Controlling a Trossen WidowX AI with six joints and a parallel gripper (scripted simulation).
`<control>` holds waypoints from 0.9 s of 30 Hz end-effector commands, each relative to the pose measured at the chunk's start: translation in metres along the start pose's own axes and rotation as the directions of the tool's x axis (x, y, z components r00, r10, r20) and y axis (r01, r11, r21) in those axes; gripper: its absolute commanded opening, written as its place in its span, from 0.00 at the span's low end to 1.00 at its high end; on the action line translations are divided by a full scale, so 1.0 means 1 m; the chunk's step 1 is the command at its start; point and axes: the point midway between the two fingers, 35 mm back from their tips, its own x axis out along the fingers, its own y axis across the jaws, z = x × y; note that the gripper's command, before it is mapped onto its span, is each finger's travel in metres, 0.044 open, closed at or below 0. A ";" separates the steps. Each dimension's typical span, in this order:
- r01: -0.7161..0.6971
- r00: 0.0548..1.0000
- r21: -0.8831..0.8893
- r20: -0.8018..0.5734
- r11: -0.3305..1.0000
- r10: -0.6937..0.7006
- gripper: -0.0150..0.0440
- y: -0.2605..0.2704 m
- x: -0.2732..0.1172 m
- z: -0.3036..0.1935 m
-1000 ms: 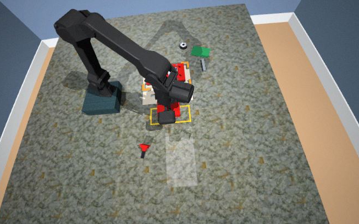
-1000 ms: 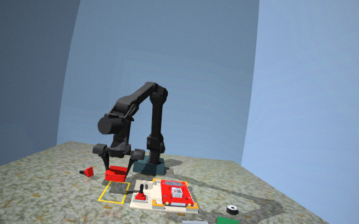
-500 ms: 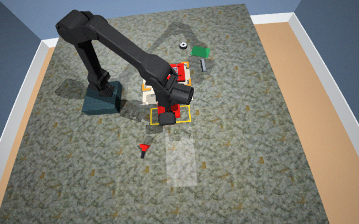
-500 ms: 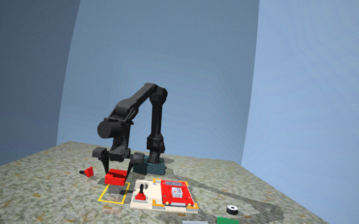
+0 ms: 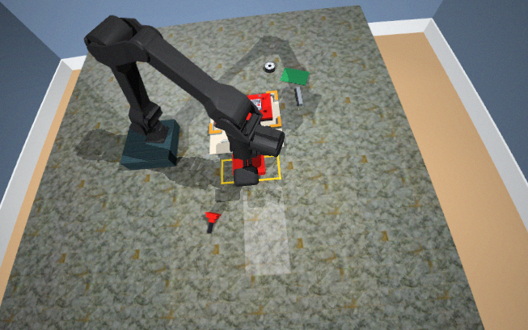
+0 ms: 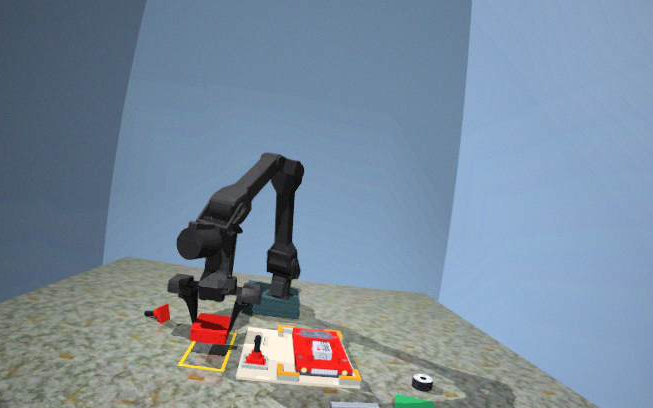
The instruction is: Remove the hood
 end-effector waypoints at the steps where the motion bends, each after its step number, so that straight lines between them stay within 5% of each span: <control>1: -0.002 1.000 0.003 0.002 1.000 0.002 0.25 0.000 0.004 0.000; 27: -0.002 1.000 0.003 0.002 1.000 0.002 0.25 0.001 0.019 -0.001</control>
